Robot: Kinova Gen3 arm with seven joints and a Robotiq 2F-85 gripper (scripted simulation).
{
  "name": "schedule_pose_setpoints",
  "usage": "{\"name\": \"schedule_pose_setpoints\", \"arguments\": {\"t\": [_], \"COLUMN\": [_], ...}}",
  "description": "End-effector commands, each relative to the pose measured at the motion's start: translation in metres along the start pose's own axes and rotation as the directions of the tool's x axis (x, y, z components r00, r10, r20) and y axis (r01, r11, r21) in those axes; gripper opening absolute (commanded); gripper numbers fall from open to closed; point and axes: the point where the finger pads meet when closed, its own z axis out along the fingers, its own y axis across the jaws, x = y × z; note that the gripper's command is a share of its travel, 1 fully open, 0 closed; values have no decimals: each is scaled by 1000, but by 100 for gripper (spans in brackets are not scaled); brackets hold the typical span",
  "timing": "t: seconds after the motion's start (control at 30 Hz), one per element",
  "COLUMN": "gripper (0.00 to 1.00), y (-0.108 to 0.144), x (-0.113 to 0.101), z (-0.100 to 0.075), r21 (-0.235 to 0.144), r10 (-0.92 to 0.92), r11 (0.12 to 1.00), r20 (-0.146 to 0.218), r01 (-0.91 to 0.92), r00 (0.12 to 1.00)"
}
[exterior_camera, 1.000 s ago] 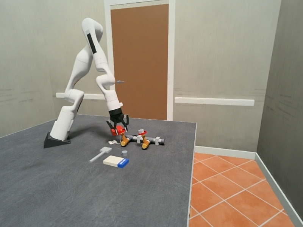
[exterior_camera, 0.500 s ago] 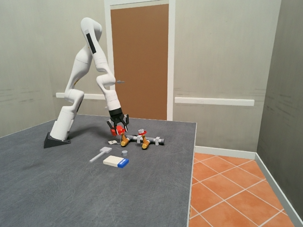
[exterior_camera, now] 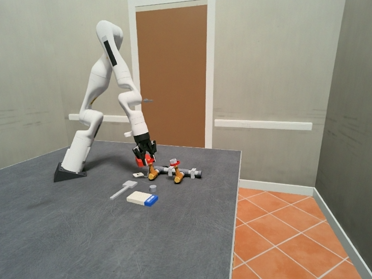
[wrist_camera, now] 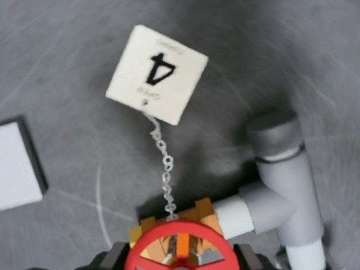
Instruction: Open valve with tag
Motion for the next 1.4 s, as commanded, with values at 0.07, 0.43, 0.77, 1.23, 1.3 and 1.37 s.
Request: {"name": "schedule_pose_setpoints", "arguments": {"t": [0.07,0.43,0.77,1.23,1.3,1.37], "gripper": [55,55,55,55,55,55], "y": [0,0,0,0,0,0], "x": [0,0,0,0,0,0], "z": [0,0,0,0,0,0], "r21": [-6,-3,0,4,4,5], "r10": [-111,-510,-742,-951,-969,-983], "r11": [994,860,671,309,247,185], "r20": [7,9,9,8,8,8], "r01": [111,510,742,951,969,983], "r00": [994,860,670,309,247,185]}}
